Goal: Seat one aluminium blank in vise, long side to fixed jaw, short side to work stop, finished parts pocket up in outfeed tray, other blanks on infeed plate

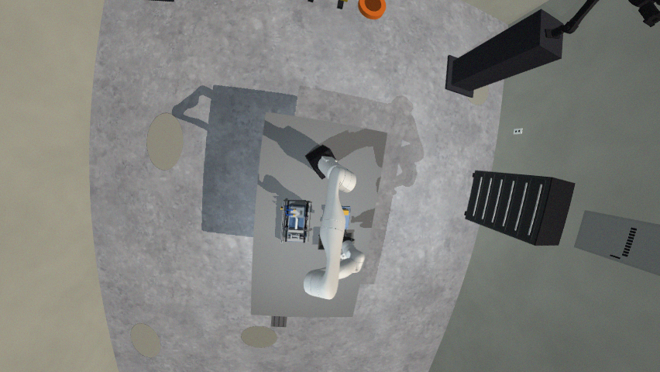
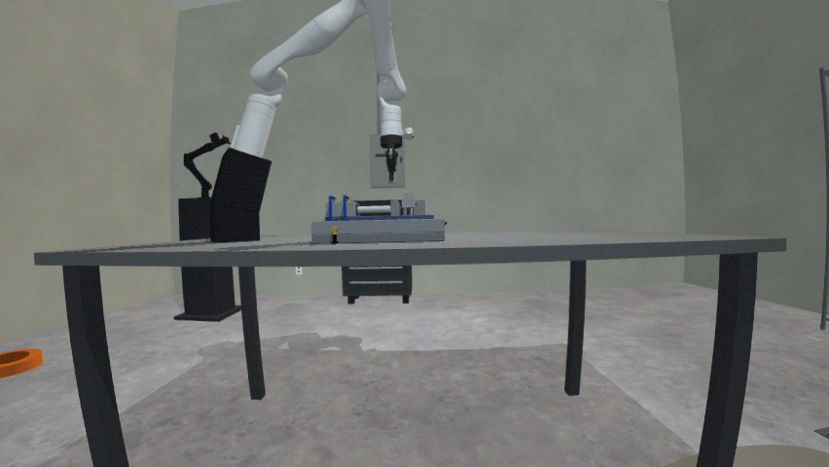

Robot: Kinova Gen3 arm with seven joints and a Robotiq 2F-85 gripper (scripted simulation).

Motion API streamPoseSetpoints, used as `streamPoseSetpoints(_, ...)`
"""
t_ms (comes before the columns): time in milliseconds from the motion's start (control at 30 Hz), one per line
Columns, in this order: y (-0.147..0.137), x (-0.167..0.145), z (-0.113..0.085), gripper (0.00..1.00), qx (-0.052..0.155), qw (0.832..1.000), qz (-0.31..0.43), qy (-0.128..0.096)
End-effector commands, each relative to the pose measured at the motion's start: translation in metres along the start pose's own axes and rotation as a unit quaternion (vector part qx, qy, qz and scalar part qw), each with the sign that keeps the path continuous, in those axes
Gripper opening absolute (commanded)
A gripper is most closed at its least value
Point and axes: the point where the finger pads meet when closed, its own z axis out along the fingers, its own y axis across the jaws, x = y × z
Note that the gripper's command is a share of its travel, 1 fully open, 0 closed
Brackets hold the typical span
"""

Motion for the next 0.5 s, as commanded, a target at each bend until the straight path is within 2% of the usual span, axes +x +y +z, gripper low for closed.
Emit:
streamPoseSetpoints(0,0.0004,0.0012,-0.0004,0.00,0.000,1.000,0.001,0.001)
streamPoseSetpoints(467,0.0004,0.0013,0.0034,0.00,0.000,1.000,0.001,0.001)
